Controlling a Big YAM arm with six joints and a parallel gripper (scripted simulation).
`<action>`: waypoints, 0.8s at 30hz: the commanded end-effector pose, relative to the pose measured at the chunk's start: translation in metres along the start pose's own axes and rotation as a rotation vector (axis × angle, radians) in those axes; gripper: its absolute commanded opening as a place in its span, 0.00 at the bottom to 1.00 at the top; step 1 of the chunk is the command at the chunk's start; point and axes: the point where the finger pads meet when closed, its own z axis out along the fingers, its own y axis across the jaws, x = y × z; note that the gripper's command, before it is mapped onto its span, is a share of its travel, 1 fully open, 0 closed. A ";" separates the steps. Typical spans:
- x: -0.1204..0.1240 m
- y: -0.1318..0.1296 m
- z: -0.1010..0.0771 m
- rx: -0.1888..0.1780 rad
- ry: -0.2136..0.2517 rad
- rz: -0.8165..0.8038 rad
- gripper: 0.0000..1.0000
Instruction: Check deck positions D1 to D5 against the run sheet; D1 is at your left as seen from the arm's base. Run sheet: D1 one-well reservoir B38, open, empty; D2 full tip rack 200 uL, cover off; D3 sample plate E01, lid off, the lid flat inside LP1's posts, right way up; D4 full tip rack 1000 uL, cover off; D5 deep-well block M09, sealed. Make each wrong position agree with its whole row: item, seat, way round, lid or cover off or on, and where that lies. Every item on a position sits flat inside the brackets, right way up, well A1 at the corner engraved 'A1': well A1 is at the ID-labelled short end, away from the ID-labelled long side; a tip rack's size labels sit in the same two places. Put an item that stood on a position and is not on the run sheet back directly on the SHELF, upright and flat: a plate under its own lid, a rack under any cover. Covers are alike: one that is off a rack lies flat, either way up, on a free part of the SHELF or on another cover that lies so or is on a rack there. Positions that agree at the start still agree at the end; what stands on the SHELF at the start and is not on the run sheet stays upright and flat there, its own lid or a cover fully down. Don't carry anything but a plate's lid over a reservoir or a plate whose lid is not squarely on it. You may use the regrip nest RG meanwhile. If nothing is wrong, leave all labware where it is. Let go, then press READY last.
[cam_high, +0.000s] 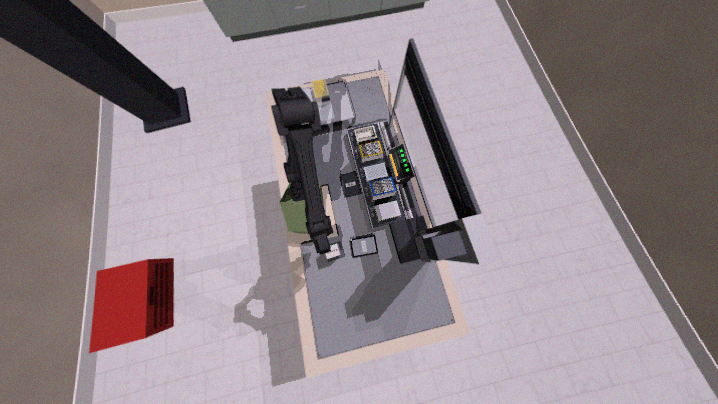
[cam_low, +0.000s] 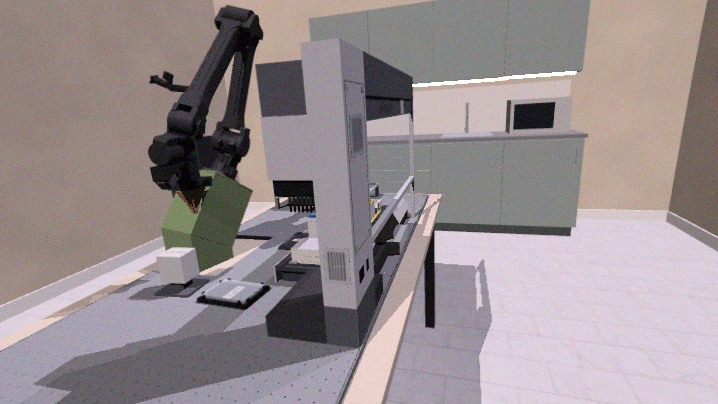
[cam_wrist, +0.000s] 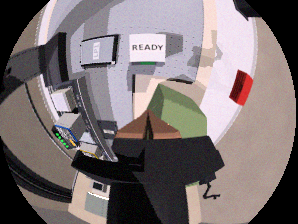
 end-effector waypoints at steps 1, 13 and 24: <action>-0.015 0.004 0.004 0.001 -0.029 -0.002 0.00; -0.008 0.003 0.023 0.001 -0.017 0.002 0.00; -0.015 0.004 0.036 0.000 -0.028 -0.002 0.00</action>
